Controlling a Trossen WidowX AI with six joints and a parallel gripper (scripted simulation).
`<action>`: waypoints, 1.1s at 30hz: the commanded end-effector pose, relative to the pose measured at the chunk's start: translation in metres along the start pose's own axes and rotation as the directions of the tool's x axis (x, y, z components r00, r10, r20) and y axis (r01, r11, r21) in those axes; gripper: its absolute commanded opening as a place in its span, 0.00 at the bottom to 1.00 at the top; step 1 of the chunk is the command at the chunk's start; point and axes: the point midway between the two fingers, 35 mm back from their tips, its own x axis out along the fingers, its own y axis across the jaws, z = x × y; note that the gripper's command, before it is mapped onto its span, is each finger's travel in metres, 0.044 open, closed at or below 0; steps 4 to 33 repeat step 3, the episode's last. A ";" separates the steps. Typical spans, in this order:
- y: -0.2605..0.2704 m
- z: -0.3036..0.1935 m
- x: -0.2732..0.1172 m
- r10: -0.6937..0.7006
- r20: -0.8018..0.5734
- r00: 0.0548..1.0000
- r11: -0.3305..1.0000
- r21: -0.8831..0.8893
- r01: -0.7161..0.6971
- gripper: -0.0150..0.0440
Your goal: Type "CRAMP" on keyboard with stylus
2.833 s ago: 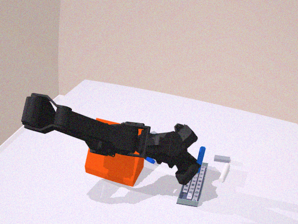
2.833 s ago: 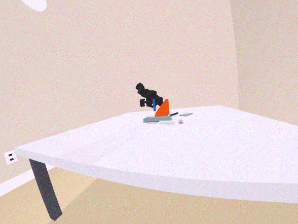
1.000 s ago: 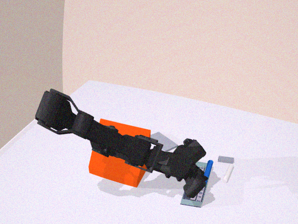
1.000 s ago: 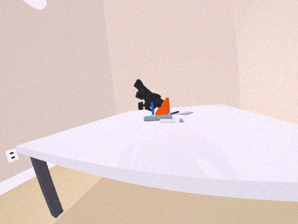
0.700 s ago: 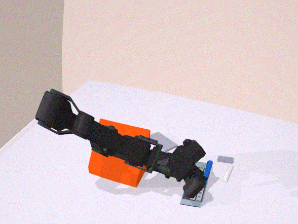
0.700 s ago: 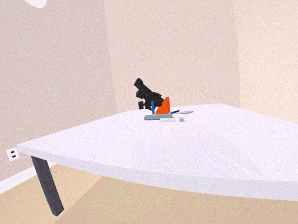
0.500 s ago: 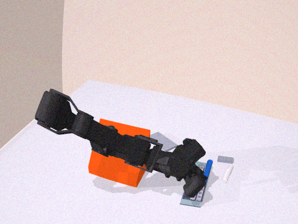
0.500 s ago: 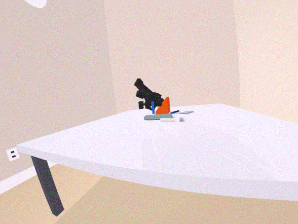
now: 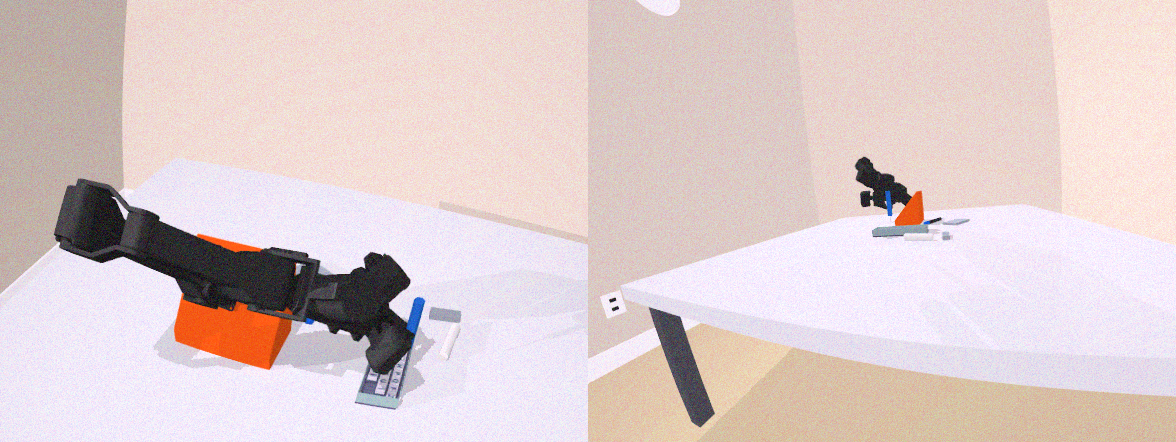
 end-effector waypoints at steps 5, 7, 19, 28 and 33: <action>0.000 0.000 0.000 0.000 0.003 1.000 1.000 -0.002 0.000 0.39; 0.000 0.000 0.000 0.000 0.003 1.000 1.000 -0.002 0.000 0.39; 0.000 0.000 0.000 0.000 0.003 1.000 1.000 -0.002 0.000 0.39; 0.000 0.000 0.000 0.000 0.003 1.000 1.000 -0.002 0.000 0.39; 0.000 0.000 0.000 0.000 0.003 1.000 1.000 -0.002 0.000 0.39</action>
